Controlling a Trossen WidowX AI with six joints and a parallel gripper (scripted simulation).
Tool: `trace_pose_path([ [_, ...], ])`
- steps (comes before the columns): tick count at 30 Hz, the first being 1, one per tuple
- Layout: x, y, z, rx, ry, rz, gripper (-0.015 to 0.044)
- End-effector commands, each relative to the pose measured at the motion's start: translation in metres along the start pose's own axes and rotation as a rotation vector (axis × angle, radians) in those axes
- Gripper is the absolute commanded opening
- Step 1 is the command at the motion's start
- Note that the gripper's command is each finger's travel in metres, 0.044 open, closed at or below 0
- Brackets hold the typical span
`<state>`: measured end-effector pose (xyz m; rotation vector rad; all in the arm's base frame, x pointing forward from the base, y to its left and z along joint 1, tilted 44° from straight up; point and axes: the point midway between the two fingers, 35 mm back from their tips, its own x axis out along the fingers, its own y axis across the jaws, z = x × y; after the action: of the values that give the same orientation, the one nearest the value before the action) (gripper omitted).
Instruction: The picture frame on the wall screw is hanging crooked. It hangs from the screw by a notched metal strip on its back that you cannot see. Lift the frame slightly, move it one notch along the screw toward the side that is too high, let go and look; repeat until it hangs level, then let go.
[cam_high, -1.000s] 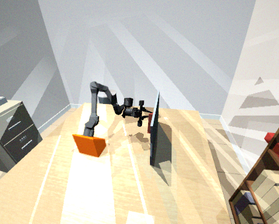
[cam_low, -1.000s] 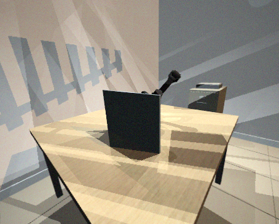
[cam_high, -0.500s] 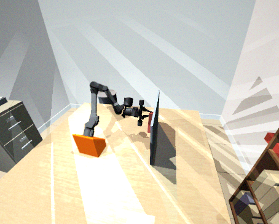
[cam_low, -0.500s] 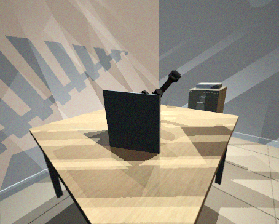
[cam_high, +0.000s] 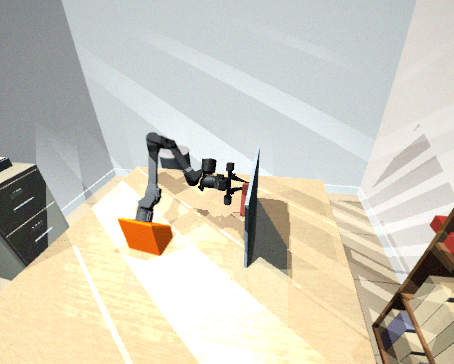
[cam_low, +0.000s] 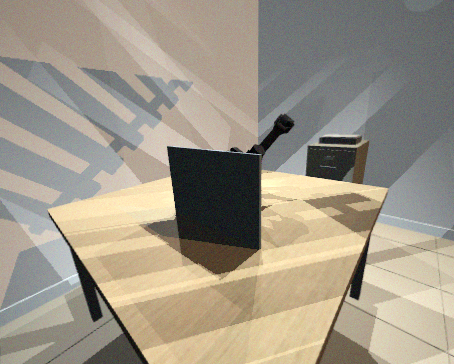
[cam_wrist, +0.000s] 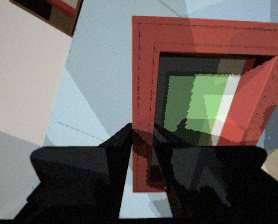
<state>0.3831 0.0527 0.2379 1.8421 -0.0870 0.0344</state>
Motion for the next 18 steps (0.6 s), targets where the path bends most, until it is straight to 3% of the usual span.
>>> trace_pose_path([
  [1, 0.0002, 0.0027, 0.002, 0.004, -0.005, 0.009, 0.0],
  [18, 0.0002, 0.0025, 0.0034, 0.004, -0.005, 0.009, 0.0],
])
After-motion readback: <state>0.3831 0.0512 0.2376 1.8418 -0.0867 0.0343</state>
